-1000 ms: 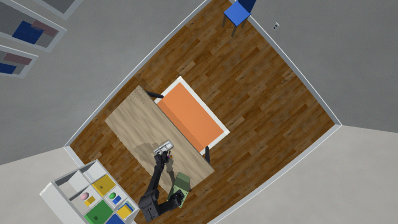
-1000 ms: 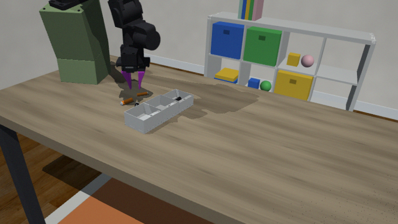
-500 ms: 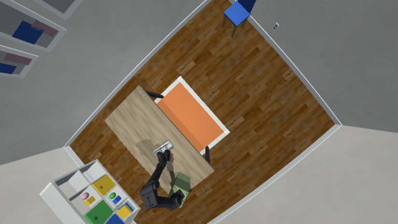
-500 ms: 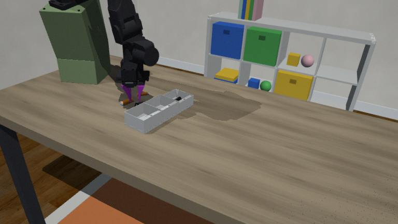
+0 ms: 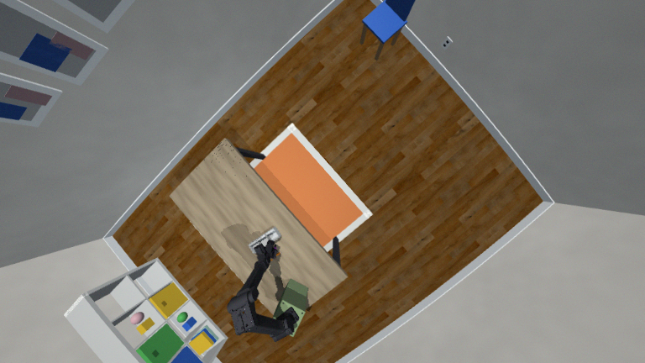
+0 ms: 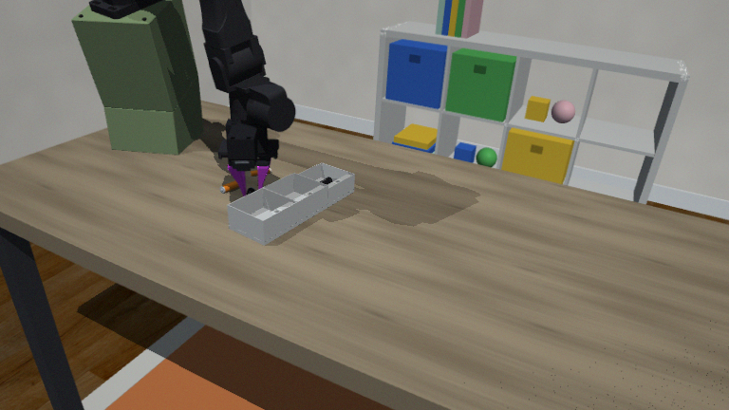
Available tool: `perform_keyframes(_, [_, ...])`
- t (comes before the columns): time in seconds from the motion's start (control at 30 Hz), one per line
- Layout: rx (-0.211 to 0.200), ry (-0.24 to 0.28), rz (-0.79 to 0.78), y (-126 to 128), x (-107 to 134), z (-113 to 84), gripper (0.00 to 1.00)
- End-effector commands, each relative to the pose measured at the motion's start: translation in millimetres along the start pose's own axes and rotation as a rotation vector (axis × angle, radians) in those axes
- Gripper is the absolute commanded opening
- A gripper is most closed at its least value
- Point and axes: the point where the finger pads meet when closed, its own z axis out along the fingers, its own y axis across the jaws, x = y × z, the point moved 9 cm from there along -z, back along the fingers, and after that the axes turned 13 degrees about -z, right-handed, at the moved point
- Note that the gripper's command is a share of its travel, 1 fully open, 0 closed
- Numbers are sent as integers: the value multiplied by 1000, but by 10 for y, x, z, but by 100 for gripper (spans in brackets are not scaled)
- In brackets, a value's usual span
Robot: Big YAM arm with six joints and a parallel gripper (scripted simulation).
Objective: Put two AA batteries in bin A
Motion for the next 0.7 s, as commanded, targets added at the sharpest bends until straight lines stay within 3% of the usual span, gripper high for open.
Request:
perform_keyframes(0.0, [9,19,-3,-90,92,106,28])
perform_keyframes(0.6, [1,2,5,-39,-47,56,28])
perform_keyframes(0.67, [2,6,-2,-16,18,66,28])
